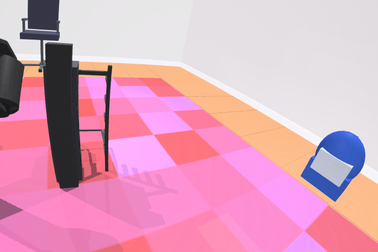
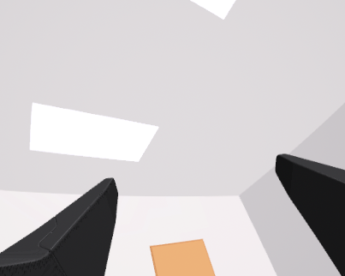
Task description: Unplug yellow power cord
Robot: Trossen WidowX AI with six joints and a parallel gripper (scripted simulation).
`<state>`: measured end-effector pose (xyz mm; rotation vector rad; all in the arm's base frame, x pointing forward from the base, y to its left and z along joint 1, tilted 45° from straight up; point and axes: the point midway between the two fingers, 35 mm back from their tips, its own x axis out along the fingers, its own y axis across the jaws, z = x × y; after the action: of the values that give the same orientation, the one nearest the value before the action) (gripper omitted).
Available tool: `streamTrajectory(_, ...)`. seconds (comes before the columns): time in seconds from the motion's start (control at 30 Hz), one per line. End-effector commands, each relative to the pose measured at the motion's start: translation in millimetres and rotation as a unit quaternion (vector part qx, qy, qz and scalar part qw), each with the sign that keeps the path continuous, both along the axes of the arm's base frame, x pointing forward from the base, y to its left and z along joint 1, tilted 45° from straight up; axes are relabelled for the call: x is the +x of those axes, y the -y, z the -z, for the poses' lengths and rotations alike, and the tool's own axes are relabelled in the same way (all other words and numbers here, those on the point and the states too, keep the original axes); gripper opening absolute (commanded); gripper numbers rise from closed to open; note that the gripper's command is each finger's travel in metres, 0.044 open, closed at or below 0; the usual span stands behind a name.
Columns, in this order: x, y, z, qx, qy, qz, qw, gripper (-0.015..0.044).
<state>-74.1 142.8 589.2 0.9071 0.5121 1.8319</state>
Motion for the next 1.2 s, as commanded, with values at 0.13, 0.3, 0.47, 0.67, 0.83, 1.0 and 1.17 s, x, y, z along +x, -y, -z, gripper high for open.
streamTrajectory(0.13,-9.0,-16.4,9.6,0.001,0.082,0.072,0.994,0.0269)
streamTrajectory(0.3,-30.5,-54.8,39.1,-0.028,0.215,0.157,0.963,0.0160)
streamTrajectory(0.47,-29.4,-100.4,72.8,-0.076,0.324,0.229,0.915,0.0160)
streamTrajectory(0.67,-2.0,-156.2,122.8,-0.162,0.435,0.295,0.835,0.0160)
streamTrajectory(0.83,43.7,-194.8,176.2,-0.264,0.509,0.334,0.748,0.0160)
streamTrajectory(1.0,97.9,-215.9,226.3,-0.363,0.564,0.343,0.657,0.0160)
streamTrajectory(1.17,155.5,-220.9,268.3,-0.451,0.596,0.336,0.573,0.0160)
